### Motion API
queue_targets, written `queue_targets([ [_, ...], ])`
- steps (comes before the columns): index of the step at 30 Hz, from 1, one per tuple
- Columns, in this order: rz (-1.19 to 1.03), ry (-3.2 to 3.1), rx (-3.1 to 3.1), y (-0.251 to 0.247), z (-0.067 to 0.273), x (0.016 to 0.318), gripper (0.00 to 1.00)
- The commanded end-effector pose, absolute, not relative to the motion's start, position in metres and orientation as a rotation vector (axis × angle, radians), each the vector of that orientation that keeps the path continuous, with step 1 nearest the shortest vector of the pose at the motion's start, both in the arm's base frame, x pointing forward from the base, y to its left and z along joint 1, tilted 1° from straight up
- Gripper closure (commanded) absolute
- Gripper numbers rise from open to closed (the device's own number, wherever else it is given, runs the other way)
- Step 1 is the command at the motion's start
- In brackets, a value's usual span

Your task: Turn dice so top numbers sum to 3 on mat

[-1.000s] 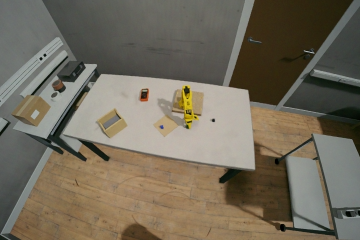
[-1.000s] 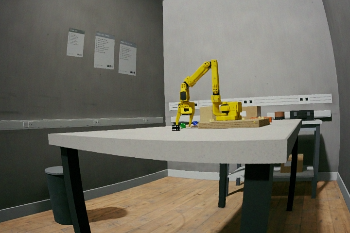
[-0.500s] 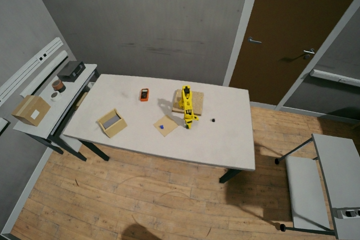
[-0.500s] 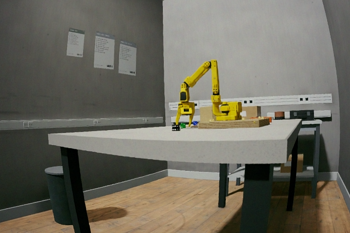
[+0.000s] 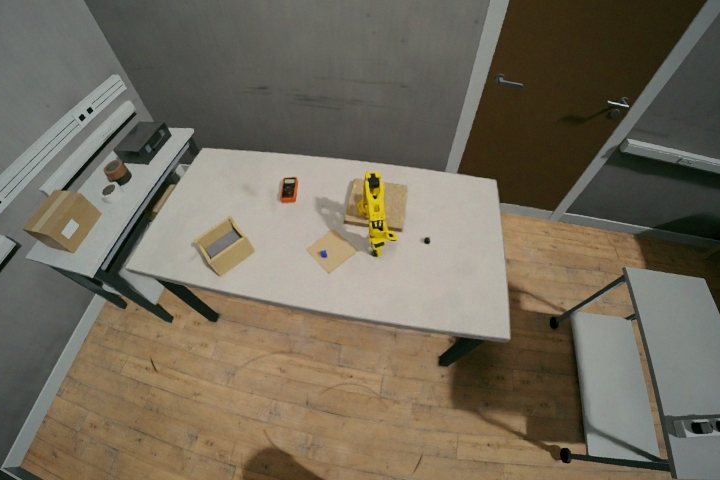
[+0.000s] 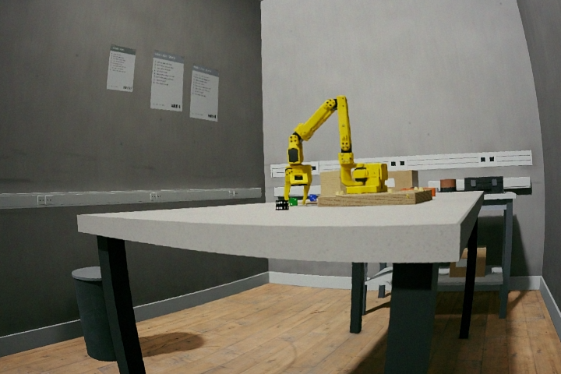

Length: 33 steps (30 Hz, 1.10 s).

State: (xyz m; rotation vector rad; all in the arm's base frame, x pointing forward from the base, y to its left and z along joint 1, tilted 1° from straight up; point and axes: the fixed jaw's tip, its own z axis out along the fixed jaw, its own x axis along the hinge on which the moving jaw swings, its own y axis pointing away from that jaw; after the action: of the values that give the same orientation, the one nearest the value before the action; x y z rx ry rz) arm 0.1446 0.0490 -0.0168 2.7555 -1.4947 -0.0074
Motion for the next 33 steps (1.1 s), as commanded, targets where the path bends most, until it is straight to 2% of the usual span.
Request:
queue_targets([
  [1, -0.014, -1.484, 2.758, 0.0508, -0.0179, 0.1455, 0.81],
  [9, -0.014, -1.484, 2.758, 0.0526, -0.0179, 0.1483, 0.87],
  [33, -0.014, -1.484, 2.758, 0.0539, -0.0180, 0.1502, 0.93],
])
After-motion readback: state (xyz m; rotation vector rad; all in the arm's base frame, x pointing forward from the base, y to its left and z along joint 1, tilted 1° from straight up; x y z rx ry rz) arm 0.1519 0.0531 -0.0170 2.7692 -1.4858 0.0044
